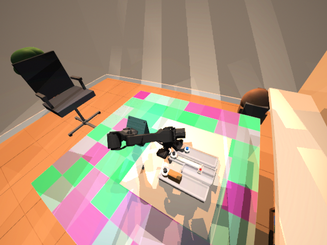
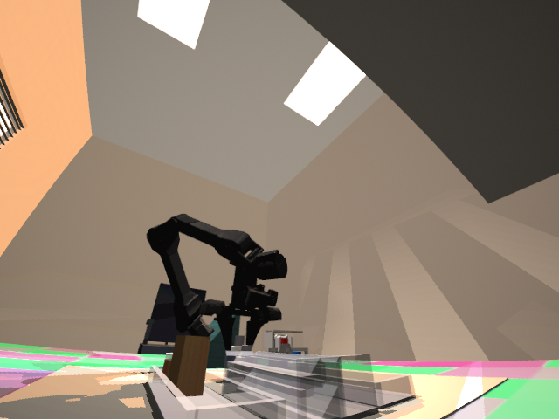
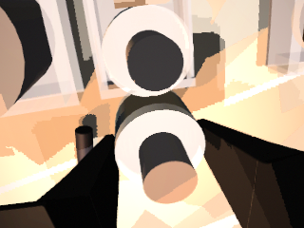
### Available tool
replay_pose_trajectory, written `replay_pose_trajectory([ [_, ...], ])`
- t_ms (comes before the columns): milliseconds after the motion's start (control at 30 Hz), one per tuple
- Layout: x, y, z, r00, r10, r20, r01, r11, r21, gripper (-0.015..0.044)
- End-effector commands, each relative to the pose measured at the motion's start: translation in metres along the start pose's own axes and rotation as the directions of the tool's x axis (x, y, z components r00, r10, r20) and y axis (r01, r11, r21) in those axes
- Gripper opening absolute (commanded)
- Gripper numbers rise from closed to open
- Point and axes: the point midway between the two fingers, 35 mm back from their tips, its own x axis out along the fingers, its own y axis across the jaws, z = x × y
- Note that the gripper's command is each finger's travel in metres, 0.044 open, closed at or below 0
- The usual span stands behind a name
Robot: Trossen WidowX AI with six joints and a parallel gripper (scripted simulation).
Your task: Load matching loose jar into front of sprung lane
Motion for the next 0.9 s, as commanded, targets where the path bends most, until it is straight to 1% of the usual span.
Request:
replay_pose_trajectory([
  [0, -0.0027, -0.0007, 0.008, 1.0, 0.003, 0.017, -0.003, 1.0, 0.013, 0.0],
  [867, -0.0034, -0.001, 0.0168, 1.0, 0.003, 0.018, -0.003, 1.0, 0.013, 0.0],
])
